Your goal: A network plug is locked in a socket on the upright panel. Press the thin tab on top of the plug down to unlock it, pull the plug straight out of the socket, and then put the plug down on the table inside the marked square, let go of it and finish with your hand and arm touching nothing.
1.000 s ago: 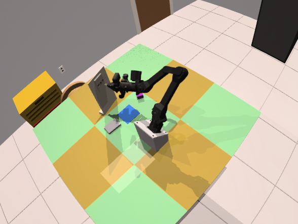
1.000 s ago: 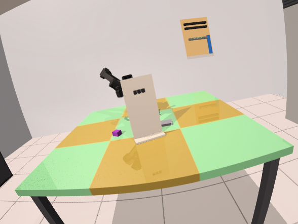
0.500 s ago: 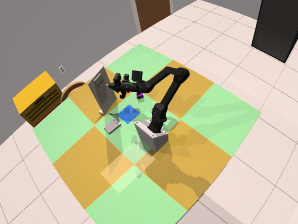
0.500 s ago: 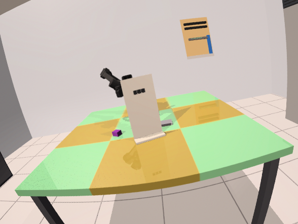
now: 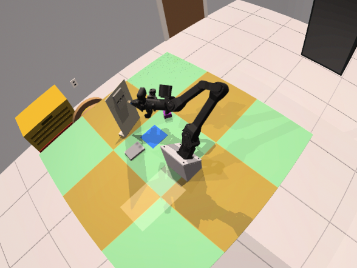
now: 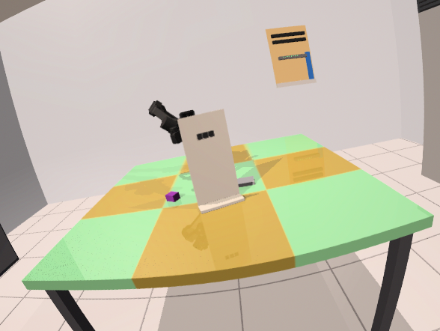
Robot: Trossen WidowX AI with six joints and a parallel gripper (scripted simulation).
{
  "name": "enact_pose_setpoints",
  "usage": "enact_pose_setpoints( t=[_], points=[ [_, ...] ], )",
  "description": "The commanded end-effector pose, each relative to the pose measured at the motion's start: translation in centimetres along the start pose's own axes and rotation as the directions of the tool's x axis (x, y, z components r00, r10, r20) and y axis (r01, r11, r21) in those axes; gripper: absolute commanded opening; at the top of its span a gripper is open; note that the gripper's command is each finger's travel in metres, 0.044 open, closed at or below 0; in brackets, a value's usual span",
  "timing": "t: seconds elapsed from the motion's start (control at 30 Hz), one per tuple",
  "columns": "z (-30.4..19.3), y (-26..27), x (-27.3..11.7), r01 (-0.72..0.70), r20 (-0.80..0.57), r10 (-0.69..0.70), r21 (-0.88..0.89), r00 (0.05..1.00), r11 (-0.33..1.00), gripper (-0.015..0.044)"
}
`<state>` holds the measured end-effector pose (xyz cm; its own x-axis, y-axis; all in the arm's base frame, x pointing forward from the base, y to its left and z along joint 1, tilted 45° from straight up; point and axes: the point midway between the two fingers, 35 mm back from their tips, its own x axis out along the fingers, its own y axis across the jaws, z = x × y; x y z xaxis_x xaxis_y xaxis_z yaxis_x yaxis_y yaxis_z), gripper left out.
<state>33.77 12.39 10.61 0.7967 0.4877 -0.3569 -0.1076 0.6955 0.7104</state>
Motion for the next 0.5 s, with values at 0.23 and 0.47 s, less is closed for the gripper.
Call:
enact_pose_setpoints(
  t=[0.23, 0.47],
  points=[
    [-0.1, 0.0, -0.3, 0.0, 0.0, 0.0, 0.0, 1.0, 1.0, 0.0],
    [-0.4, 2.0, -0.8, 0.0, -0.002, 0.0, -0.001, 1.0, 1.0, 0.0]
  ],
)
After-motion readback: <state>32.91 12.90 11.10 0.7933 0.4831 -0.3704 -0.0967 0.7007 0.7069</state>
